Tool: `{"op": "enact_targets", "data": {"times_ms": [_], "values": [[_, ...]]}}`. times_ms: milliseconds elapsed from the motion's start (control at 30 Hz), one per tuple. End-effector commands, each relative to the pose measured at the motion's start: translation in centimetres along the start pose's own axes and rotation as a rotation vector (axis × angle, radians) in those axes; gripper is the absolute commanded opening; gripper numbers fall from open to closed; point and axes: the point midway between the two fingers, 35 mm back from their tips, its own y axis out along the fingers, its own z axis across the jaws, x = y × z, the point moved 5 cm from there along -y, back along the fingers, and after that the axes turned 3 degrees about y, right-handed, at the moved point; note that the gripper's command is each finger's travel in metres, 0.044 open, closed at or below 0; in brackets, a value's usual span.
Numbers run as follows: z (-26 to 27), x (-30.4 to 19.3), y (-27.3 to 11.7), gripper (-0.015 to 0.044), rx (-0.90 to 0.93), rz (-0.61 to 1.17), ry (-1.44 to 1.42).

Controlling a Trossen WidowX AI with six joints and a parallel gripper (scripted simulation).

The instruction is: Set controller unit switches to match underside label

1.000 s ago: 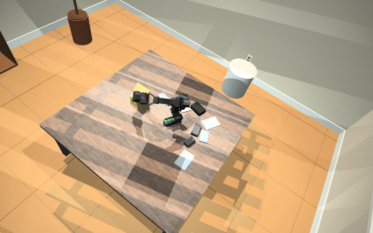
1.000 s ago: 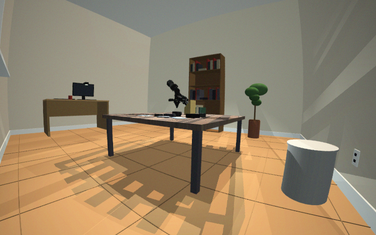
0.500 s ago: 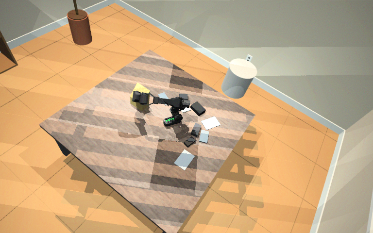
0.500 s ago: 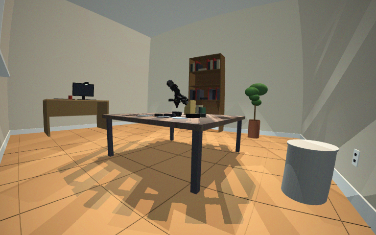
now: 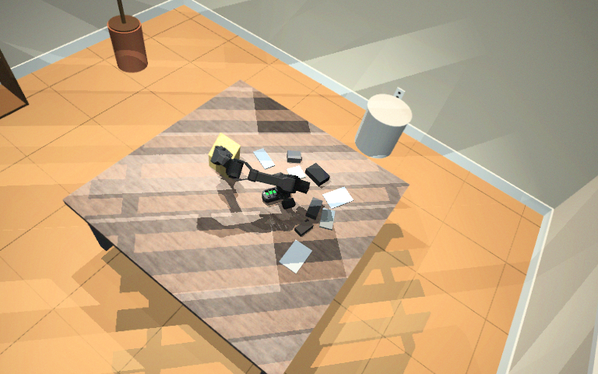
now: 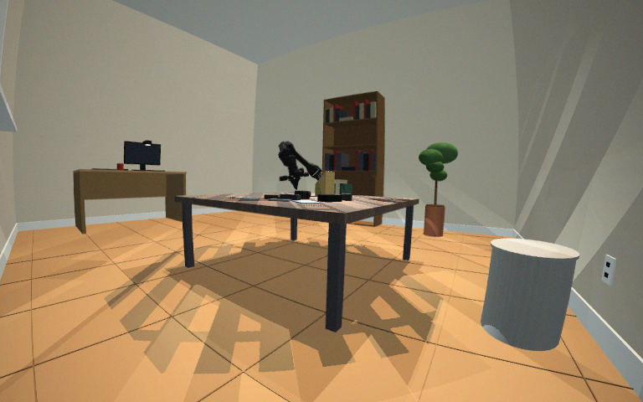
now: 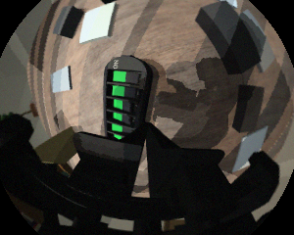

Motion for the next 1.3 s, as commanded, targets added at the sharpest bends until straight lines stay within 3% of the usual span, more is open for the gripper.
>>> {"op": "enact_targets", "data": {"times_ms": [0,767,1267], "values": [[-0.3,0.3,0.1,0.0000,0.008,-0.008,-0.010],[-1.2,0.3,4.3,0.0000,0.007,-0.006,-0.010],[-0.8,0.3,4.5,0.0000,0.007,-0.006,-0.010]]}}
